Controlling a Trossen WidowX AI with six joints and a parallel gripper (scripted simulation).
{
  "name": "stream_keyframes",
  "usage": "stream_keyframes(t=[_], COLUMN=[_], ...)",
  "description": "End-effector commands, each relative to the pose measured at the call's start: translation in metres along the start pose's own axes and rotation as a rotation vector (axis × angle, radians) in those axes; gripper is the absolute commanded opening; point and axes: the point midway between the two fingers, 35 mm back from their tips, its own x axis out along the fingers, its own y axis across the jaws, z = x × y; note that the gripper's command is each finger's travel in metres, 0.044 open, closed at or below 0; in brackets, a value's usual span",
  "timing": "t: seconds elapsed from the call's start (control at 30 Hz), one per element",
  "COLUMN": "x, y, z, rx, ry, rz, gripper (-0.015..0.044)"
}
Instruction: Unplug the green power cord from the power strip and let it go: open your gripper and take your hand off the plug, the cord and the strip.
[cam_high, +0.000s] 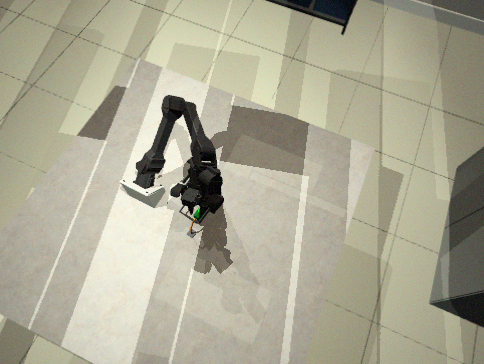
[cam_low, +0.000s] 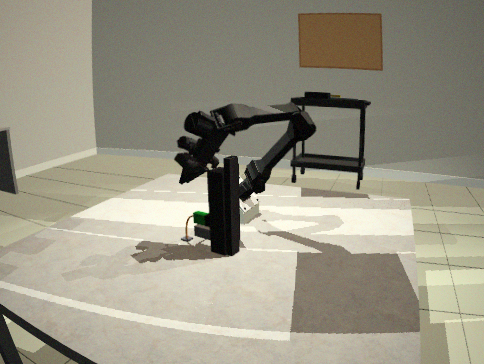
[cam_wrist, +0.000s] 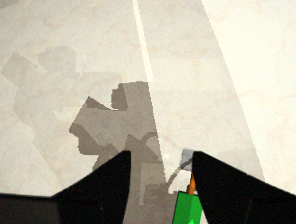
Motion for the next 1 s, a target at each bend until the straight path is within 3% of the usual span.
stream_keyframes(t=[0.0, 0.2, 0.97], x=[0.043, 0.081, 0.072], y=[-0.018, -0.036, -0.032], z=[-0.011, -0.03, -0.045], rx=[0.046, 0.16, 0.165], ry=[0.256, 0.577, 0.587], rz=[-0.122, -0.216, -0.218], gripper=[0.016, 0.016, 0.016])
